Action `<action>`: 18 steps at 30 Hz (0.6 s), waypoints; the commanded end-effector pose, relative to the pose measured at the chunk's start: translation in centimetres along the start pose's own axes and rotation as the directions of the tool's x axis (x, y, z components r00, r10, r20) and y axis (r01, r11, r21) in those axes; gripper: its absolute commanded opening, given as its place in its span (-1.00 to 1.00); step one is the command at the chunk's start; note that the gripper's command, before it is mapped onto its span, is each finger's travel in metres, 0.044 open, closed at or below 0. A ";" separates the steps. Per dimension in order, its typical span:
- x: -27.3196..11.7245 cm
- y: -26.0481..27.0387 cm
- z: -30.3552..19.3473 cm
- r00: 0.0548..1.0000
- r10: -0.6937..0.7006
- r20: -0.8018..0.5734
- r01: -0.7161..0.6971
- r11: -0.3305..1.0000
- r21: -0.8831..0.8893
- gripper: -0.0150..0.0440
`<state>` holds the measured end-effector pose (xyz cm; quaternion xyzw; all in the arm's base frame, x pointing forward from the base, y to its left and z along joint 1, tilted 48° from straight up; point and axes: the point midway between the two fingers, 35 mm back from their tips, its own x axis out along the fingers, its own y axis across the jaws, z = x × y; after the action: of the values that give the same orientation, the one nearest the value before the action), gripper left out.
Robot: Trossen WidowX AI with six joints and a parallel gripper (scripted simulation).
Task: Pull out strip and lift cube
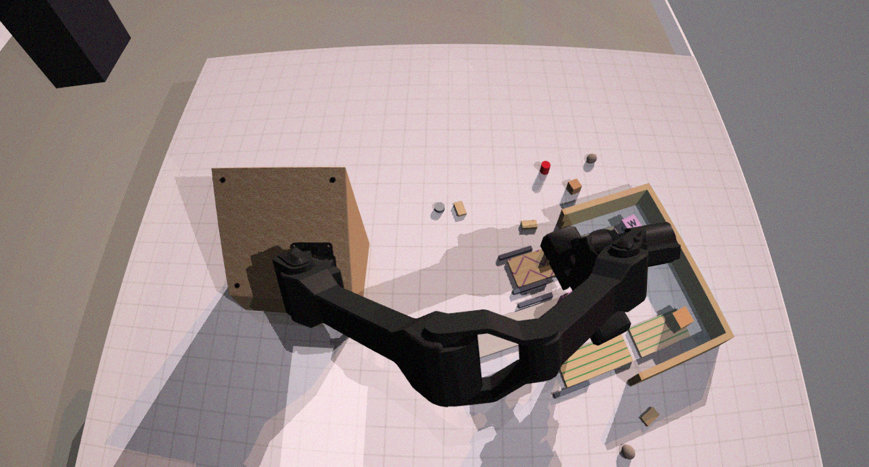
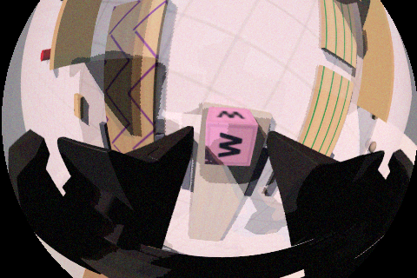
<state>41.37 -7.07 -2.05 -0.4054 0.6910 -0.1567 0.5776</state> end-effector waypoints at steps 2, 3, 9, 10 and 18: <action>1.1 0.2 -0.2 1.000 -0.004 -0.007 0.004 1.000 -0.010 0.36; 1.2 0.2 -0.2 1.000 -0.005 -0.007 0.004 1.000 -0.010 0.36; 1.5 0.2 -0.2 1.000 -0.005 -0.008 0.005 1.000 -0.010 0.36; 1.5 0.2 -0.2 1.000 -0.005 -0.008 0.005 1.000 -0.010 0.36; 1.2 0.1 -0.1 1.000 -0.001 -0.004 0.001 1.000 -0.002 -0.09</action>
<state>41.18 -8.00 -2.92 -0.4061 0.6924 -0.1566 0.5754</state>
